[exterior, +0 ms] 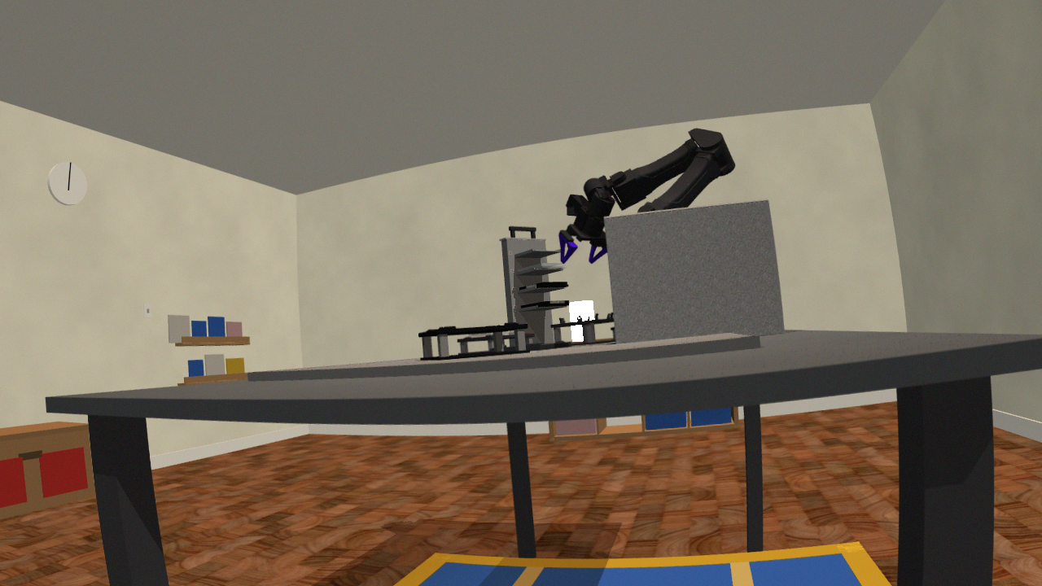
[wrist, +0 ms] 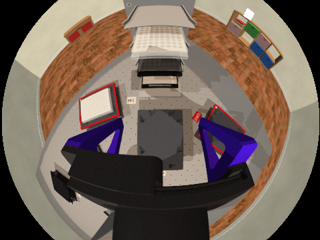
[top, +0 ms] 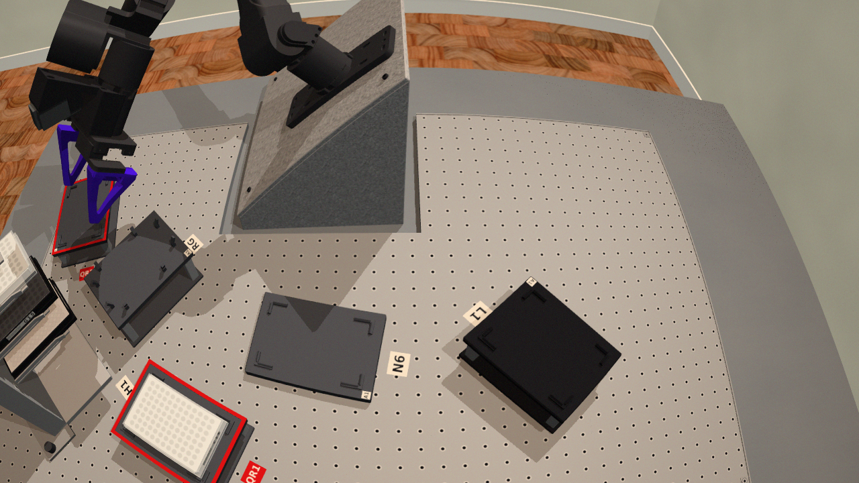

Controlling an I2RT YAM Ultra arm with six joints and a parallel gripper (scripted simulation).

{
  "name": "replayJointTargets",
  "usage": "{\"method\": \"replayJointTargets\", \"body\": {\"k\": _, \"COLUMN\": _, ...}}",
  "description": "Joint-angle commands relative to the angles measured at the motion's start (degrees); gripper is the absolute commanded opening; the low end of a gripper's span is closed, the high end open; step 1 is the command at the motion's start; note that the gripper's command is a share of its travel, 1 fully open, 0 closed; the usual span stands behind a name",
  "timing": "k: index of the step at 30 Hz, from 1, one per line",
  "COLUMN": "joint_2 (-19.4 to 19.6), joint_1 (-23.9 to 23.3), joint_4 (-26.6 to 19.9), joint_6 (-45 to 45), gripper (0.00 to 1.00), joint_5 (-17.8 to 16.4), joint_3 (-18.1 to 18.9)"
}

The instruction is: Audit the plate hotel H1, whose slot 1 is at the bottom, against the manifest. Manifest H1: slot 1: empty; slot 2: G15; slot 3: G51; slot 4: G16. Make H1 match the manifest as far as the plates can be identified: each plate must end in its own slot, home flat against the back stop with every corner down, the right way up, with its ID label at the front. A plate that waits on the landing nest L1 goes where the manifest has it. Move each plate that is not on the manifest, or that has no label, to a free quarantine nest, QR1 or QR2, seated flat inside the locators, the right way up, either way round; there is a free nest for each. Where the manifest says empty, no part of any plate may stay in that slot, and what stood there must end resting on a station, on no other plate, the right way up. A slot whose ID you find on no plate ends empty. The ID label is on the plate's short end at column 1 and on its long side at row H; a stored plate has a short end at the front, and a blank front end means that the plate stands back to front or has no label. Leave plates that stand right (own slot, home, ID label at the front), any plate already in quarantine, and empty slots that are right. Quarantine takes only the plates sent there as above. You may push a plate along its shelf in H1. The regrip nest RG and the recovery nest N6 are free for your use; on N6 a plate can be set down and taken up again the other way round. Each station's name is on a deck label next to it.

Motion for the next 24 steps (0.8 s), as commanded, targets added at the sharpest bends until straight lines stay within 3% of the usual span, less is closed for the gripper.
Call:
{"method": "replayJointTargets", "body": {"k": 1, "joint_2": 0.65, "joint_1": -0.08, "joint_4": 0.59, "joint_6": -0.20, "gripper": 1.00, "joint_5": -0.85, "joint_3": 0.91}}
{"method": "replayJointTargets", "body": {"k": 24, "joint_2": 6.97, "joint_1": -1.93, "joint_4": 2.85, "joint_6": -0.76, "gripper": 1.00, "joint_5": -2.66, "joint_3": 5.33}}
